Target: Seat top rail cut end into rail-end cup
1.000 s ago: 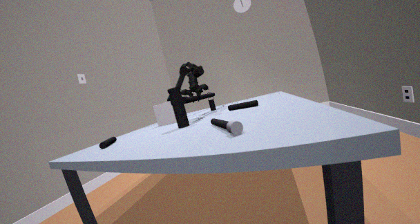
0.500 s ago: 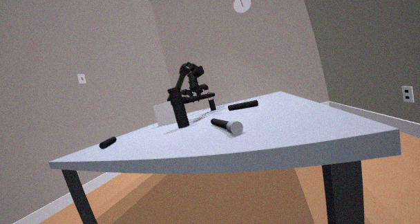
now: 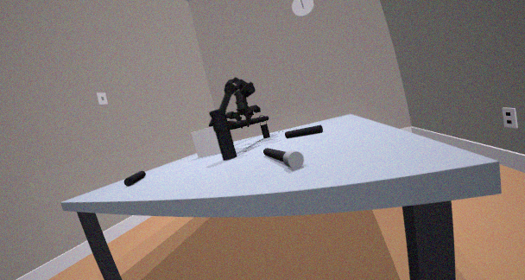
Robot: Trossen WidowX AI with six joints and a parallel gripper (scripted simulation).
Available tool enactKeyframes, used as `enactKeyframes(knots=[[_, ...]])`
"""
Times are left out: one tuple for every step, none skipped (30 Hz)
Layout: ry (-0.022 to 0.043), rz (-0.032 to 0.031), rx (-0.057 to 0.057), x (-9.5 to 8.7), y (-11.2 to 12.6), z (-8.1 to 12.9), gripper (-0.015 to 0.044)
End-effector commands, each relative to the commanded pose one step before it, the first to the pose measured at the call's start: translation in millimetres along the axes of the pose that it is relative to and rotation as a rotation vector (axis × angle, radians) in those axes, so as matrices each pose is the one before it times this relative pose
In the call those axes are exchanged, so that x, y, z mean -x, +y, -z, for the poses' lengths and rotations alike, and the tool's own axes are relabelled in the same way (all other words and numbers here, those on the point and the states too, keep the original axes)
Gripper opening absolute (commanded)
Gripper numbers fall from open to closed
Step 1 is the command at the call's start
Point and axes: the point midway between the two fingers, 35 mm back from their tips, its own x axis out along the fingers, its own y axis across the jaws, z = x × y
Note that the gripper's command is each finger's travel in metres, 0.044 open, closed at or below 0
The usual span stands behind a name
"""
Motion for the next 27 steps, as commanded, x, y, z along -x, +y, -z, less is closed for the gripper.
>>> enactKeyframes(knots=[[0.01294,0.00571,0.0019,2.15,-1.01,4.76,0.0],[0.00001,0.0,0.0,0.02,-0.02,0.11,0.0],[0.00001,0.0,0.0,0.02,-0.02,0.11,0.0],[0.00001,0.0,0.0,0.02,-0.02,0.11,0.0],[0.00001,0.0,0.0,0.02,-0.02,0.11,0.0],[0.00001,0.0,0.0,0.02,-0.02,0.11,0.0],[-0.00372,-0.00154,-0.0004,-0.58,0.26,-1.32,0.0],[-0.00371,-0.00155,-0.0004,-0.58,0.26,-1.32,0.0],[-0.00371,-0.00157,-0.0004,-0.58,0.27,-1.31,0.0],[-0.0037,-0.00158,-0.0004,-0.58,0.27,-1.31,0.0],[0.0,-0.00001,0.0,0.0,0.0,0.0,0.0],[0.0,0.0,0.0,0.0,0.0,0.0,0.0],[0.0,0.0,0.0,0.0,0.0,0.0,0.0],[0.0,0.0,0.0,0.0,0.0,0.0,0.0],[0.0,0.0,0.0,0.0,0.0,0.0,0.0],[0.00001,0.0,0.0,0.0,-0.02,0.13,0.0],[0.00002,0.00001,0.0,0.0,-0.04,0.27,0.0],[0.00004,0.00001,0.0,0.01,-0.05,0.38,0.0],[0.00004,0.00001,0.0,0.0,-0.06,0.5,0.0],[0.00005,0.00001,0.0,-0.02,-0.06,0.62,0.0],[0.00006,0.00002,0.0,-0.02,-0.07,0.74,0.0],[0.00007,0.00002,0.0,0.03,-0.07,0.82,0.0],[0.00007,0.00001,0.0,0.1,-0.08,0.79,0.0],[0.00007,0.00001,0.0,0.17,-0.09,0.81,0.0],[0.00006,0.00001,0.0,0.2,-0.11,0.75,0.0],[0.00006,0.00002,0.0,0.22,-0.15,0.75,0.0],[0.00006,0.00002,0.0,0.22,-0.2,0.75,0.0]])
